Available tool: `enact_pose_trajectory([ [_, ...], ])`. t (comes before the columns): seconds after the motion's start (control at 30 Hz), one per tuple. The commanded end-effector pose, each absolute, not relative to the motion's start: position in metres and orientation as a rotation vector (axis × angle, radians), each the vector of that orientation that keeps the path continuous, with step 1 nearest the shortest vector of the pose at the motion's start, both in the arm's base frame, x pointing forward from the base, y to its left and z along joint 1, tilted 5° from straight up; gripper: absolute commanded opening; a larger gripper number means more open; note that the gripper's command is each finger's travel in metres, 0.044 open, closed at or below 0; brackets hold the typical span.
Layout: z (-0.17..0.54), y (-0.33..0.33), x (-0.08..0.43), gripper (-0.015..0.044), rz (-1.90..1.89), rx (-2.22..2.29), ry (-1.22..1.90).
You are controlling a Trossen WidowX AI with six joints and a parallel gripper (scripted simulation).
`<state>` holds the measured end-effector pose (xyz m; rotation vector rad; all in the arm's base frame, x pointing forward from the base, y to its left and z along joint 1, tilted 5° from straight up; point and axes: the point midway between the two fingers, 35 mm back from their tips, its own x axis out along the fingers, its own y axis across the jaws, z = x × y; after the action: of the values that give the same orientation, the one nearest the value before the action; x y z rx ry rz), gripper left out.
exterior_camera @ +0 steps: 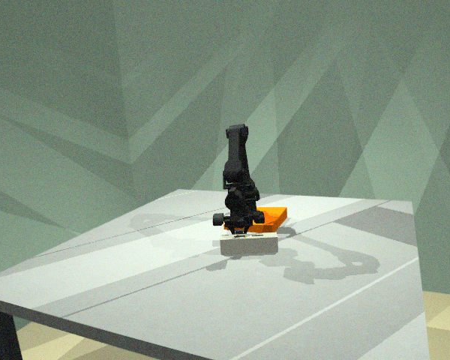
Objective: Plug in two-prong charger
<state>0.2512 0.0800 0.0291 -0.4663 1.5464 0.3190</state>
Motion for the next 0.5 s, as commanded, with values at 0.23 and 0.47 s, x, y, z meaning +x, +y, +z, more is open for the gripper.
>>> enact_pose_trajectory([
  [0.23, 0.0297, 0.0813, 0.2527, 0.0000, 0.318, -0.460, 1.547],
  [0.47, 0.0297, 0.0815, 0.2531, 0.0000, 0.318, -0.460, 1.546],
])
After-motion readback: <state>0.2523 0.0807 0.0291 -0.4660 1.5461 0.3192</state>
